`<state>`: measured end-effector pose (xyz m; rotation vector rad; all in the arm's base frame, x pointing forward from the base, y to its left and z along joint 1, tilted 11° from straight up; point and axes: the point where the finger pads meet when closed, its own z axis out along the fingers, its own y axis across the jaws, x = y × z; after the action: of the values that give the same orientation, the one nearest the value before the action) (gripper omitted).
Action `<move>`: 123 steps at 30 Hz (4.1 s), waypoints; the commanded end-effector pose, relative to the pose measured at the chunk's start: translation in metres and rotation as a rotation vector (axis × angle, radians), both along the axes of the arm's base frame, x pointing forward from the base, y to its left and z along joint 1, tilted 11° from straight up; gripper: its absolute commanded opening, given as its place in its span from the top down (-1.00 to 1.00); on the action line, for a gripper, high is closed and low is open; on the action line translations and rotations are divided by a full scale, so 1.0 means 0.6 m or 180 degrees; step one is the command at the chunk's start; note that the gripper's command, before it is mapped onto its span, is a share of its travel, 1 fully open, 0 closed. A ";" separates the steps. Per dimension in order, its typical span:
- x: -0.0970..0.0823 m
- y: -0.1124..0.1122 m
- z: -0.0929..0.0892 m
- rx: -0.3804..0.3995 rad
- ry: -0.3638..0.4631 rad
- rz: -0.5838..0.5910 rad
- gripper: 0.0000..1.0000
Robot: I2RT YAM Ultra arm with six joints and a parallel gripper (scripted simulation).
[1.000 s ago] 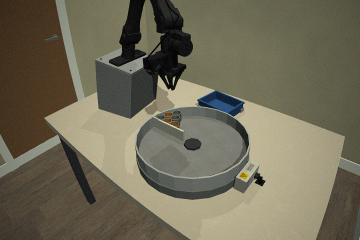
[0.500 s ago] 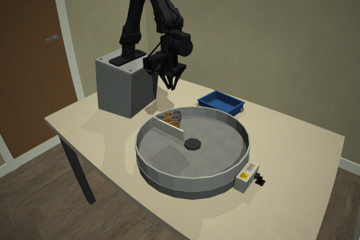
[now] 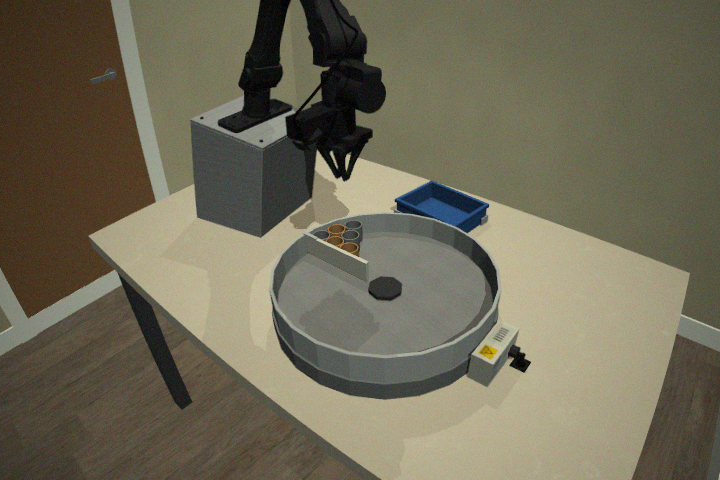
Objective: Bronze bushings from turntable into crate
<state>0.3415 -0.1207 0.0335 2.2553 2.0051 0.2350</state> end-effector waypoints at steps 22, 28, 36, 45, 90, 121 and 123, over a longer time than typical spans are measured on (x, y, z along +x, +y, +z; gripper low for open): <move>0.007 0.000 0.016 -0.0054 -0.0090 0.0012 0.63; 0.007 0.000 0.016 -0.0054 -0.0090 0.0012 0.63; 0.007 0.000 0.016 -0.0054 -0.0090 0.0012 0.63; 0.007 0.000 0.016 -0.0054 -0.0090 0.0012 0.63; 0.116 -0.032 -0.126 -0.0374 -0.0197 0.1252 0.70; 0.110 -0.029 -0.134 -0.0339 -0.0143 0.1246 0.70; 0.109 -0.029 -0.134 -0.0336 -0.0140 0.1246 0.70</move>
<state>0.3914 -0.1329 -0.0616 1.8120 2.3892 0.1931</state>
